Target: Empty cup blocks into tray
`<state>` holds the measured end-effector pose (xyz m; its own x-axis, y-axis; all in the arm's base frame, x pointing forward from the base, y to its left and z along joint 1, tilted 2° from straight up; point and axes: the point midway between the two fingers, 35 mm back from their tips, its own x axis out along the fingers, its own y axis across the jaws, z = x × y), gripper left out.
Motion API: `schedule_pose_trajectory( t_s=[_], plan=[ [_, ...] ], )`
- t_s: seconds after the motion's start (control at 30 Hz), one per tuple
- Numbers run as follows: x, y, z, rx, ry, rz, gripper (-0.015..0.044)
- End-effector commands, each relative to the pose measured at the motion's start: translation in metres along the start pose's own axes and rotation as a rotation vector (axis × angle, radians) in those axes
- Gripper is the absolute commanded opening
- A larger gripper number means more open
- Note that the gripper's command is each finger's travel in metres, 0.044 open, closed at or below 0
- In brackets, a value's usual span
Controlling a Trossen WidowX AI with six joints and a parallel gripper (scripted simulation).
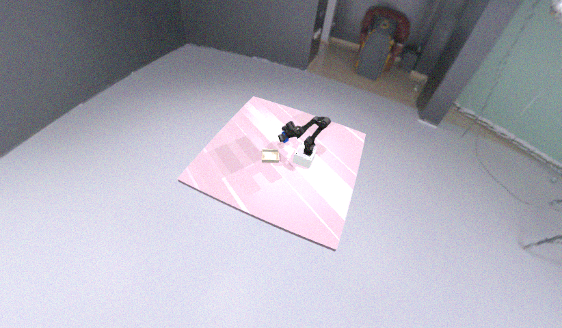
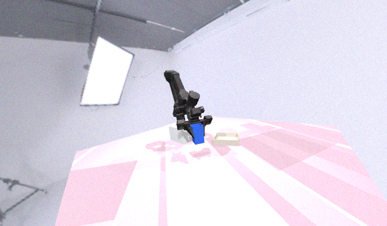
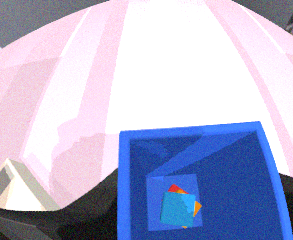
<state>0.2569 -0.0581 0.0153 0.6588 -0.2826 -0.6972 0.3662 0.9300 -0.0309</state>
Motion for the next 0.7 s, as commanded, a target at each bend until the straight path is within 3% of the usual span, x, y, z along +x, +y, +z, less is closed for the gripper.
schedule_pose_trajectory(
  t_s=[0.0,0.67],
  plan=[
    [0.001,0.021,0.007,-0.059,-0.002,0.063,0.0000],
    [-0.009,0.133,0.013,-0.356,-0.003,0.379,0.0000]
  ],
)
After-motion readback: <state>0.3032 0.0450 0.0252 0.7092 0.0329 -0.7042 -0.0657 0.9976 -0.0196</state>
